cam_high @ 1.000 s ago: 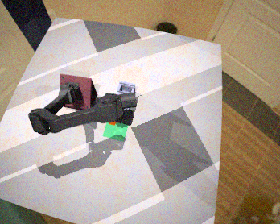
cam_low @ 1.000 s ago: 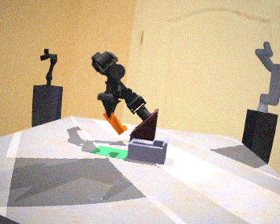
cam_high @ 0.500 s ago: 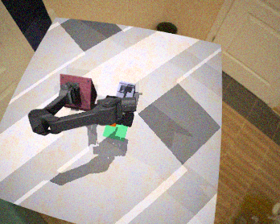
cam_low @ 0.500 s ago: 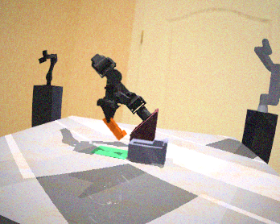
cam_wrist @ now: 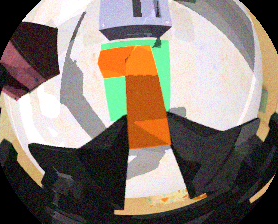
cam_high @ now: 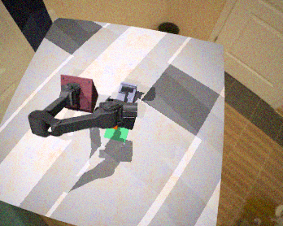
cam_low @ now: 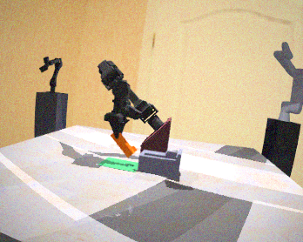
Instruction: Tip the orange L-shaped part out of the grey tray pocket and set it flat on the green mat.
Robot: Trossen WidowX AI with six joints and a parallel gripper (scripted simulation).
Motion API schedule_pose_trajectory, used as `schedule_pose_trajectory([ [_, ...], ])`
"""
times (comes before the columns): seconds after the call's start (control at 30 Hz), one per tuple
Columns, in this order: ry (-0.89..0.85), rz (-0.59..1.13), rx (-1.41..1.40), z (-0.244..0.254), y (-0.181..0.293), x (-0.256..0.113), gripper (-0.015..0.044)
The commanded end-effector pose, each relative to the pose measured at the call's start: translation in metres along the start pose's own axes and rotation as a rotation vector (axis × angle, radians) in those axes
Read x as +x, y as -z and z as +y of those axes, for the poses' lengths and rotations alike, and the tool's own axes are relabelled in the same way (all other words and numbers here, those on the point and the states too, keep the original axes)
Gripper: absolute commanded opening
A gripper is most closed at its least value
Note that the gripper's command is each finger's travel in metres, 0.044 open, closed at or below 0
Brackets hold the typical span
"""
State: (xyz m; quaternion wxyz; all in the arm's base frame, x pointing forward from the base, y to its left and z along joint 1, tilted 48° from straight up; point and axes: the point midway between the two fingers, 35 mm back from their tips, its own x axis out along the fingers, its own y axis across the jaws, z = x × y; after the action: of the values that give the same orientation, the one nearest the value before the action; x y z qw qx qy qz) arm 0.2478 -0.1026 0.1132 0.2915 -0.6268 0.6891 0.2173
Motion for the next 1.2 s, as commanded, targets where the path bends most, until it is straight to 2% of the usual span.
schedule_pose_trajectory([
  [0.0,0.002,0.005,0.003,0.0,0.002,0.007,0.0],
  [0.57,0.002,0.007,0.003,0.001,0.003,0.033,0.0],
  [0.97,0.0,0.002,0.003,0.001,0.001,0.034,0.0],
  [1.17,0.0,0.002,0.003,0.001,0.001,0.034,0.0157],
])
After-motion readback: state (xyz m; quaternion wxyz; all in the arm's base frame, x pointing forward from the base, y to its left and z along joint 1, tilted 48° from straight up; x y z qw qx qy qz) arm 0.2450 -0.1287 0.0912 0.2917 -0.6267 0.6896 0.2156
